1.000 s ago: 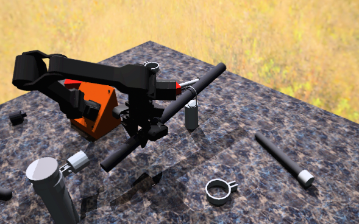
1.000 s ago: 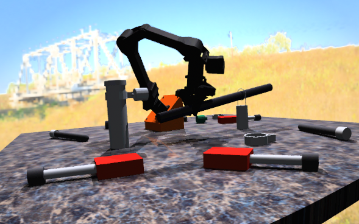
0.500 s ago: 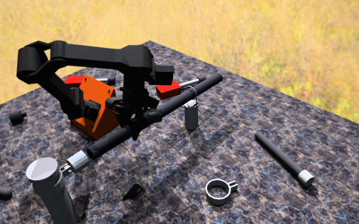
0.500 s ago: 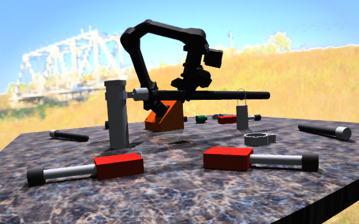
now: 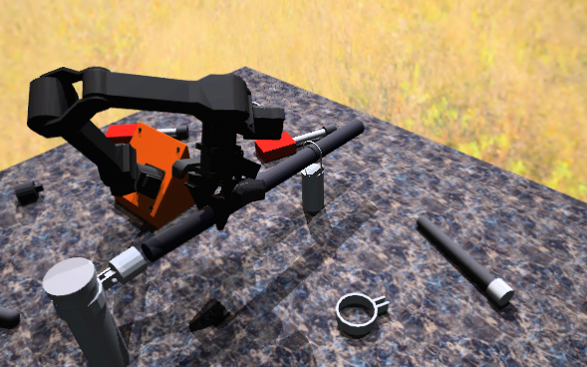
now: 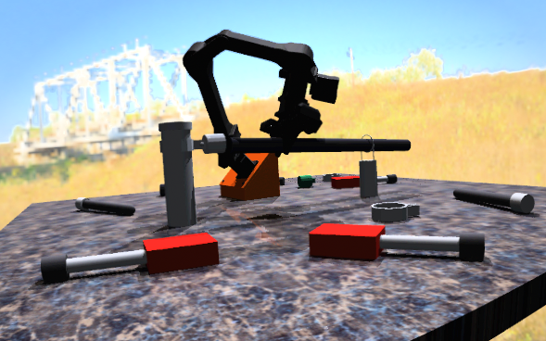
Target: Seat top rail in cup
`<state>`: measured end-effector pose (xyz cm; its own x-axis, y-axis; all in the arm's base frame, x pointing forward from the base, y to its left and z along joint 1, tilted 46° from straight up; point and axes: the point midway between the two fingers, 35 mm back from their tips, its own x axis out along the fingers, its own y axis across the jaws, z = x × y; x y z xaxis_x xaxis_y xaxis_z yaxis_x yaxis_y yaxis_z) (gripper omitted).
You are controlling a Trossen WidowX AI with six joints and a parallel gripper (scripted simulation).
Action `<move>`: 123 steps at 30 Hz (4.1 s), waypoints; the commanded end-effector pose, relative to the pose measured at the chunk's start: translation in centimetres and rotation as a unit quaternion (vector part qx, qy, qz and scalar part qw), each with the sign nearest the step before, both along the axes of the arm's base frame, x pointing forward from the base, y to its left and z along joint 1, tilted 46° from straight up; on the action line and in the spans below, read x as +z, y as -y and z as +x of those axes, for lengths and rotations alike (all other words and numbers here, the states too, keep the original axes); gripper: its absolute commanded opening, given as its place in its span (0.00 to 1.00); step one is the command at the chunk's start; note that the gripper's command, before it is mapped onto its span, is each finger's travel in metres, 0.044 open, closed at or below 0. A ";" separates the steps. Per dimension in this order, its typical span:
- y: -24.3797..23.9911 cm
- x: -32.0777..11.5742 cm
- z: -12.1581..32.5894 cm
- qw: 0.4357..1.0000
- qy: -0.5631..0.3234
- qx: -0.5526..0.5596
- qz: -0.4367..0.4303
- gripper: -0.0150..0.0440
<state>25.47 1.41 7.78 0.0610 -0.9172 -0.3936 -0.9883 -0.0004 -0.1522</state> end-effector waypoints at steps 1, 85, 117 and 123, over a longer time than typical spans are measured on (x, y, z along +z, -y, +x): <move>-0.1 0.2 0.2 1.000 0.000 0.001 0.000 0.25; 1.2 1.6 0.1 1.000 -0.004 -0.005 0.007 0.25; 1.5 2.1 0.5 1.000 -0.006 -0.003 0.006 0.25; 1.5 2.2 0.5 1.000 -0.006 -0.003 0.006 0.25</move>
<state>25.69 0.02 9.65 0.0398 -0.9109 -0.4108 -0.9911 0.0161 -0.1318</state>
